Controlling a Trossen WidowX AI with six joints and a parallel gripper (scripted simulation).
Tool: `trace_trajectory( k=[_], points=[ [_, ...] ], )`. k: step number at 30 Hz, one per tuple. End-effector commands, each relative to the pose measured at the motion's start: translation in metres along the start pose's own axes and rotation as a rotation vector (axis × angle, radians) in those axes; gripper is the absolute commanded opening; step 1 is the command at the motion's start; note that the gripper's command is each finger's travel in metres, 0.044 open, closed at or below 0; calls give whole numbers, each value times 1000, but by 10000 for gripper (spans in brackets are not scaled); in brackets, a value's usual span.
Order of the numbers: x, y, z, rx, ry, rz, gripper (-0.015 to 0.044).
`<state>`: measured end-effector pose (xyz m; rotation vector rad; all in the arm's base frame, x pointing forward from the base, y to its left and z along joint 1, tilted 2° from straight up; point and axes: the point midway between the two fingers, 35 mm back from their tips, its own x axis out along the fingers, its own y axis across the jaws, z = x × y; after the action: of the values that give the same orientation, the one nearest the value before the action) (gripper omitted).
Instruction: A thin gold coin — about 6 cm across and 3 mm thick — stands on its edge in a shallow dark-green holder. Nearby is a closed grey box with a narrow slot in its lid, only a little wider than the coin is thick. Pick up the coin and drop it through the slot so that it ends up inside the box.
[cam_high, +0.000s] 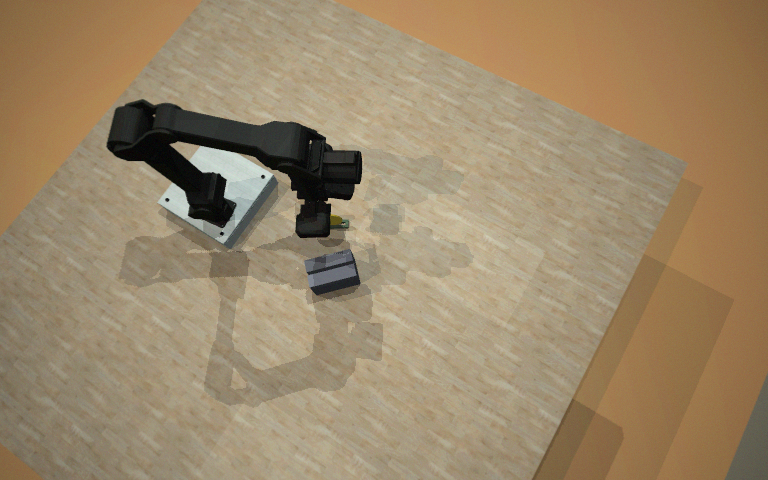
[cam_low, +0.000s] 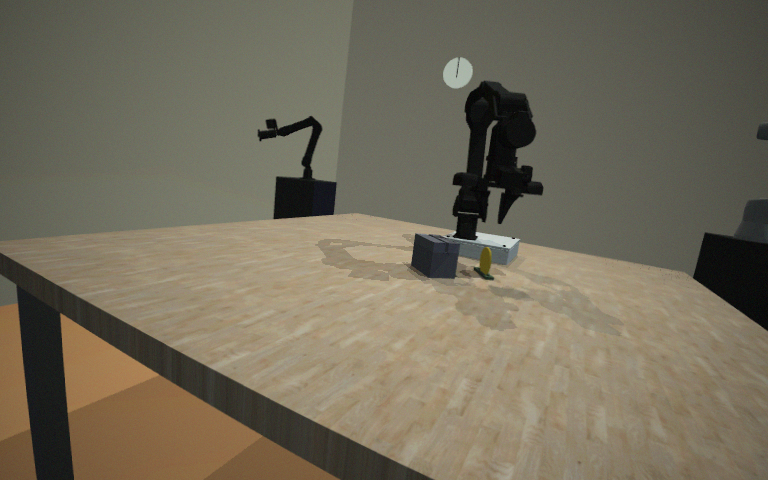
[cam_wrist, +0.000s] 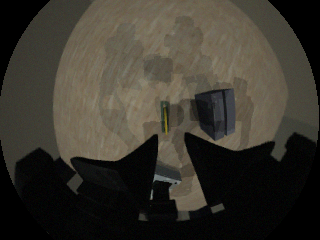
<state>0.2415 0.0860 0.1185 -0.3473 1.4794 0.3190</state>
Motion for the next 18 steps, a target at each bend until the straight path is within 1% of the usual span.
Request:
trace_trajectory(
  k=[1,5,8,18],
  points=[
    [25,0,-7,-8,24,-2,161],
    [26,0,-6,-8,24,-2,161],
    [39,3,-6,-8,24,-2,161],
    [49,3,-5,-8,24,-2,161]
  ],
)
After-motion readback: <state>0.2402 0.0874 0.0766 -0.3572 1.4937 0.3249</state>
